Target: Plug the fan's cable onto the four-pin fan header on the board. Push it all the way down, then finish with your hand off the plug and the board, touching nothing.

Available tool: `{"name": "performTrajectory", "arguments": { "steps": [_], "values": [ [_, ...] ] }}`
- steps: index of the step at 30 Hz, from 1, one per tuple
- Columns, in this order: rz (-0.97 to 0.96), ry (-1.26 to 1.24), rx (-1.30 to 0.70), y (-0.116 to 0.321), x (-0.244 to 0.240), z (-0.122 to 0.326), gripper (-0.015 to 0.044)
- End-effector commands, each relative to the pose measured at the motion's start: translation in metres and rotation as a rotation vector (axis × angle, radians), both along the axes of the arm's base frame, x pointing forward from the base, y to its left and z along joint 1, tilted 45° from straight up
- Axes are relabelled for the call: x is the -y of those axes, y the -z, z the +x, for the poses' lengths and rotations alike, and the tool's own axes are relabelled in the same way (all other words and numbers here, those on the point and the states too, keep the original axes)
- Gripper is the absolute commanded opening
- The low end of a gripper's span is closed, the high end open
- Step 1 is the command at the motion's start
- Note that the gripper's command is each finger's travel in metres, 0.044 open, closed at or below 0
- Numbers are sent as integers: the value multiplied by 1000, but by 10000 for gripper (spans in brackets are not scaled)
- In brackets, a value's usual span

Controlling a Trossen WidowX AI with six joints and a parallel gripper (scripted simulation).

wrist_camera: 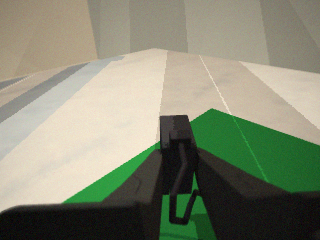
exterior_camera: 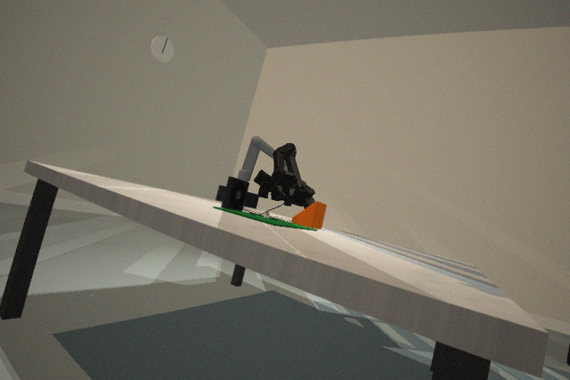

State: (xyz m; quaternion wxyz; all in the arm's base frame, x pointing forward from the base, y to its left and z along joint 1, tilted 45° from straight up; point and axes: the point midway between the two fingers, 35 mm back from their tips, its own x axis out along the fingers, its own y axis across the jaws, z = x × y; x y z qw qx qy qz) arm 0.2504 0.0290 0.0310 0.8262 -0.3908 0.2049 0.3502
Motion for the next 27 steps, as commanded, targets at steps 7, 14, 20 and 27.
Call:
{"name": "performTrajectory", "arguments": {
  "steps": [7, 14, 20, 27],
  "values": [
    [2, -6, -4, 8, 6, -1, 0],
    [2, -6, -5, 12, 11, 0, 0],
    [1, -6, -5, 16, 15, 0, 0],
    [1, -6, -5, 21, 19, 0, 0]
  ]
}}
